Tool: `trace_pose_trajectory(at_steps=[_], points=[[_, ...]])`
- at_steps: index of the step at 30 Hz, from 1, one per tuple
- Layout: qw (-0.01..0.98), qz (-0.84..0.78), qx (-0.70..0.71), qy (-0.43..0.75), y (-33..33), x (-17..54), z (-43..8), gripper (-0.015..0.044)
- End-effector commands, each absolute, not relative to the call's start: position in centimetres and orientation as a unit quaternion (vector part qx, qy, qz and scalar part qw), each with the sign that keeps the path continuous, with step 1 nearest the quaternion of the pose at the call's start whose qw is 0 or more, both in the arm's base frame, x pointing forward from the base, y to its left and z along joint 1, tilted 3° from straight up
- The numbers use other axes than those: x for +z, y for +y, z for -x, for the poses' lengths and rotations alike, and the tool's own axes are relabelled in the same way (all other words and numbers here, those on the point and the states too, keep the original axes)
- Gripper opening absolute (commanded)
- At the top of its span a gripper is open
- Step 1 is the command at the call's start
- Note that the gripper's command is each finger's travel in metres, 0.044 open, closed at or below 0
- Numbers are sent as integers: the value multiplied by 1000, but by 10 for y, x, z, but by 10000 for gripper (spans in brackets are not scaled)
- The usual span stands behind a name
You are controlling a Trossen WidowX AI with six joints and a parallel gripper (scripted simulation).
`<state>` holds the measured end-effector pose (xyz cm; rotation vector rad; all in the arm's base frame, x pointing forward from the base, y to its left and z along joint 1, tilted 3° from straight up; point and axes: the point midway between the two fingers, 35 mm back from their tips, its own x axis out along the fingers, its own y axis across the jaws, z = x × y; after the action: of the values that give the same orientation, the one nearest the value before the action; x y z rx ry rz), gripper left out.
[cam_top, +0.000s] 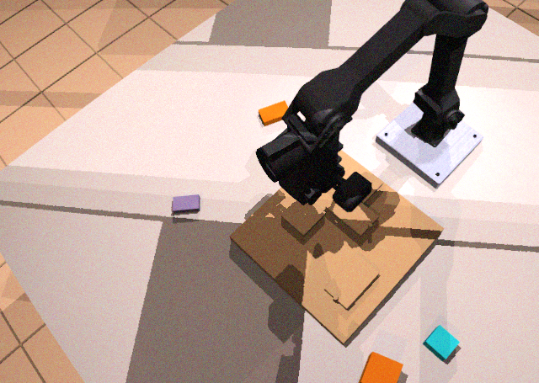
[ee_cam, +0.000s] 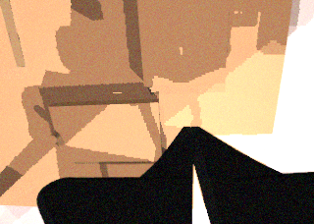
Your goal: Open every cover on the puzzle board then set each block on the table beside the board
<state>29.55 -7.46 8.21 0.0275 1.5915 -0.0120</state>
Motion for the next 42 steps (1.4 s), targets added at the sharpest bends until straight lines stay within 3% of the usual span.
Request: trace_pose_trajectory(at_steps=[1,42], points=[[698,-13,-7,716,-75,77,-295,0],[698,-13,-7,716,-75,36,-294,0]])
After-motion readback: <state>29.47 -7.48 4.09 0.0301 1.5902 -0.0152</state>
